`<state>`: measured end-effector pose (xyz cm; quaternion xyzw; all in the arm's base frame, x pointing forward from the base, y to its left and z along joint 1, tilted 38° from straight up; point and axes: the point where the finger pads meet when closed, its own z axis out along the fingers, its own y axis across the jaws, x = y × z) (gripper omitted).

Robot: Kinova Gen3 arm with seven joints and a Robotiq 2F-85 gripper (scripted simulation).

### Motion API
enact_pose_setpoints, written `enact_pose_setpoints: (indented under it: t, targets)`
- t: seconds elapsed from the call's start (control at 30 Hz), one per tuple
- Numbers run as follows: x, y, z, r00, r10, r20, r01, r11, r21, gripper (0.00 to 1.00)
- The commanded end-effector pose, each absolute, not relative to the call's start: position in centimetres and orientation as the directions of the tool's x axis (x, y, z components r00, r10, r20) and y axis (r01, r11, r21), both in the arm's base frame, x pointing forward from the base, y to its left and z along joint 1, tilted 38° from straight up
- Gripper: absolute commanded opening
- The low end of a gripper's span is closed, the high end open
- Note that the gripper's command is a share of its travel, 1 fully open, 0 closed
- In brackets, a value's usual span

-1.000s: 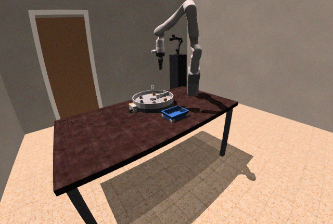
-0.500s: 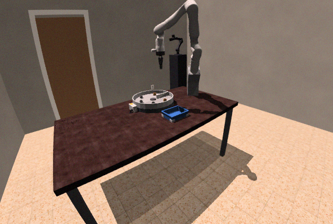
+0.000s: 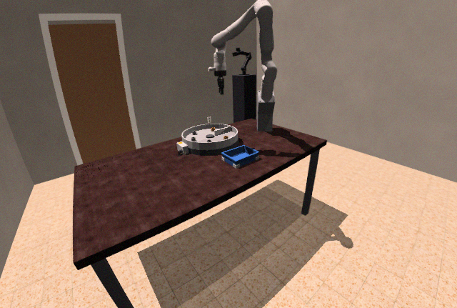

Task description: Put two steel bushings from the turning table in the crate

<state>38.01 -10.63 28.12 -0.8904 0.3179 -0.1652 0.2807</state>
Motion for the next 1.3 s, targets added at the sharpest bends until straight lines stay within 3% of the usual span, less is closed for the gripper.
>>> enact_pose_setpoints:
  t: [0.0, 0.2, 0.37, 0.77, 0.93, 1.27]
  targets:
    - [38.0, -10.7, 28.2, 0.746, -0.653, 0.129, -0.466, -0.650, -0.601, 1.00]
    - [38.0, -10.7, 28.2, 0.746, -0.653, 0.129, -0.466, -0.650, -0.601, 1.00]
    - [35.9, -12.1, 23.6, 0.744, -0.657, 0.122, -0.469, -0.644, -0.604, 1.00]
    - [35.9, -12.1, 23.6, 0.744, -0.657, 0.122, -0.469, -0.644, -0.604, 1.00]
    - [33.9, -13.3, 19.3, 0.750, -0.650, 0.124, -0.462, -0.649, -0.605, 1.00]
    - [33.9, -13.3, 19.3, 0.750, -0.650, 0.124, -0.462, -0.649, -0.605, 1.00]
